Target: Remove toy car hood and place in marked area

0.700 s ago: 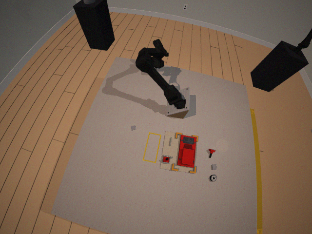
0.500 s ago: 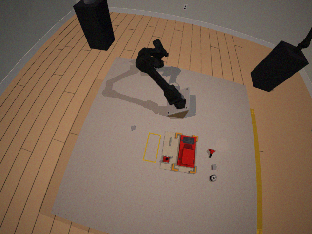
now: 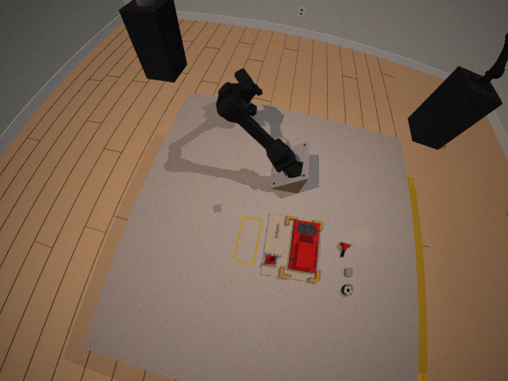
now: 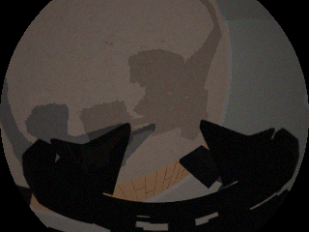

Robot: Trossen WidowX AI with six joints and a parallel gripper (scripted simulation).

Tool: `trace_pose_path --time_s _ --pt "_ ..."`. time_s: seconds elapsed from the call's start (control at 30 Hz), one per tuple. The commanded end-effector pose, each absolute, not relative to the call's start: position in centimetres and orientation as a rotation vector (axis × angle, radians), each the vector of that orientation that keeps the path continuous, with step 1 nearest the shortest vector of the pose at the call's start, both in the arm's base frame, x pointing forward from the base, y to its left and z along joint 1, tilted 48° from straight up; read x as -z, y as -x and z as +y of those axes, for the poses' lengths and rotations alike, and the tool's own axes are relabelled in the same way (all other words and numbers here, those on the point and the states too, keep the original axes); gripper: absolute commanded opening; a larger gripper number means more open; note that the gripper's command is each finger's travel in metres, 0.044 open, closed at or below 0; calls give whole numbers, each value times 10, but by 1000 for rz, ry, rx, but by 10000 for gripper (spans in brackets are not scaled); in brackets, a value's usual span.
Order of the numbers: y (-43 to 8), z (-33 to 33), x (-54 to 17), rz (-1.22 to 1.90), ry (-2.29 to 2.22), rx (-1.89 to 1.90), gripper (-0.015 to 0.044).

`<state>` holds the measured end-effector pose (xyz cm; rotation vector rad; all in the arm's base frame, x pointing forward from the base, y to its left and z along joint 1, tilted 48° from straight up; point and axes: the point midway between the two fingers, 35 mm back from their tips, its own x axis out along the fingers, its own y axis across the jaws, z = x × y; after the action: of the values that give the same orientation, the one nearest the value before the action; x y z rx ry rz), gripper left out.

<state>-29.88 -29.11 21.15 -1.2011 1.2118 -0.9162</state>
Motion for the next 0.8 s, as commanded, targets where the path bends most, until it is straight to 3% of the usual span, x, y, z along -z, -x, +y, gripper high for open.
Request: trace_pose_path --time_s 0.0,0.77 --pt "285 -305 -229 1182 1150 936 440" --pt "148 -379 -327 828 911 1044 440"
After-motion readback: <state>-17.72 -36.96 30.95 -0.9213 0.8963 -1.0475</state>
